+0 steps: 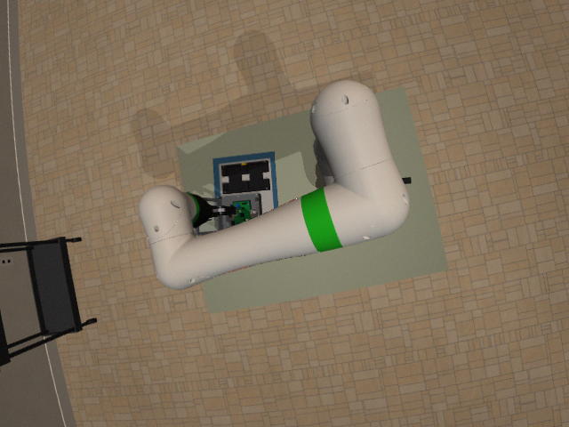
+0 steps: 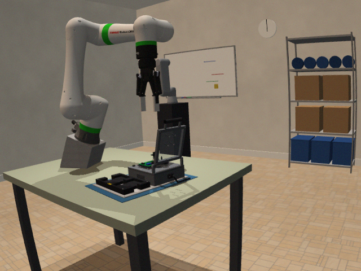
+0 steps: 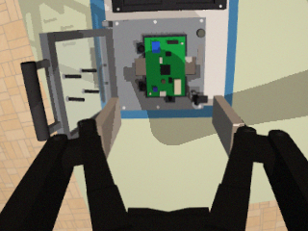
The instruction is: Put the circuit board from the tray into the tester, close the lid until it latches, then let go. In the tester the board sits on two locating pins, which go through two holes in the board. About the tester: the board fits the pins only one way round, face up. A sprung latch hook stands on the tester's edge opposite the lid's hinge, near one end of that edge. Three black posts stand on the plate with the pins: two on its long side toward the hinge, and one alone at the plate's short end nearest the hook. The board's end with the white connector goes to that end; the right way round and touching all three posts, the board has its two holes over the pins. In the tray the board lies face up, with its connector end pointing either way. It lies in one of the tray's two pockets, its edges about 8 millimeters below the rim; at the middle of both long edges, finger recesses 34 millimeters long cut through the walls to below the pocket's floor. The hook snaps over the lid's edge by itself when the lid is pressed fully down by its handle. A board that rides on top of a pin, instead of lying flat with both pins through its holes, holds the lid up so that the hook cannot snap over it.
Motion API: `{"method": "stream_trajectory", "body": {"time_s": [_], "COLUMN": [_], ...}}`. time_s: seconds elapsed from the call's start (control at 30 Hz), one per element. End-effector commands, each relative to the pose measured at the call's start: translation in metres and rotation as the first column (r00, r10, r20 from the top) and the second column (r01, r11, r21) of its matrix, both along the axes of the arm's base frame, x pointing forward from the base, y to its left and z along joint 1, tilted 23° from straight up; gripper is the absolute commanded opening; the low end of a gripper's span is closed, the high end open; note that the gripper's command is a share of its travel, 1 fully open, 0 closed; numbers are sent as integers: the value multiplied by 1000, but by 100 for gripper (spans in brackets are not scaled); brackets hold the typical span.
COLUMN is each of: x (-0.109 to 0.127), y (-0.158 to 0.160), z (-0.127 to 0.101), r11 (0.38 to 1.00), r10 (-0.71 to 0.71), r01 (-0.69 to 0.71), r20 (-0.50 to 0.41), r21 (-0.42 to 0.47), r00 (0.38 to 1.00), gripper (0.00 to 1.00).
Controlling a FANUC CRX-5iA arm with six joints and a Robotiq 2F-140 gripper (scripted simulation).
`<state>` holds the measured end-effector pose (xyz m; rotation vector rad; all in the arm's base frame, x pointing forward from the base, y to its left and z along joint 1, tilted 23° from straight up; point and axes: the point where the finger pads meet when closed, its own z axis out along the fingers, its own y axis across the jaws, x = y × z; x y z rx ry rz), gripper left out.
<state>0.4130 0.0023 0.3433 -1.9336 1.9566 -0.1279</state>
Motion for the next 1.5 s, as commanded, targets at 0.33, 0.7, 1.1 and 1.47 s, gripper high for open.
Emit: {"method": "stream_trajectory", "body": {"time_s": [0.33, 0.7, 1.1, 1.47], "x": [-1, -1, -1, -1], "y": [-1, -1, -1, -1], "z": [4, 4, 4, 4], "r11": [1000, 1000, 1000, 1000], "r10": [0, 0, 0, 0], "r01": [0, 0, 0, 0], "r20": [0, 0, 0, 0], "r21": [0, 0, 0, 0], "r00": [1000, 1000, 1000, 1000], "gripper": [30, 30, 30, 30]}}
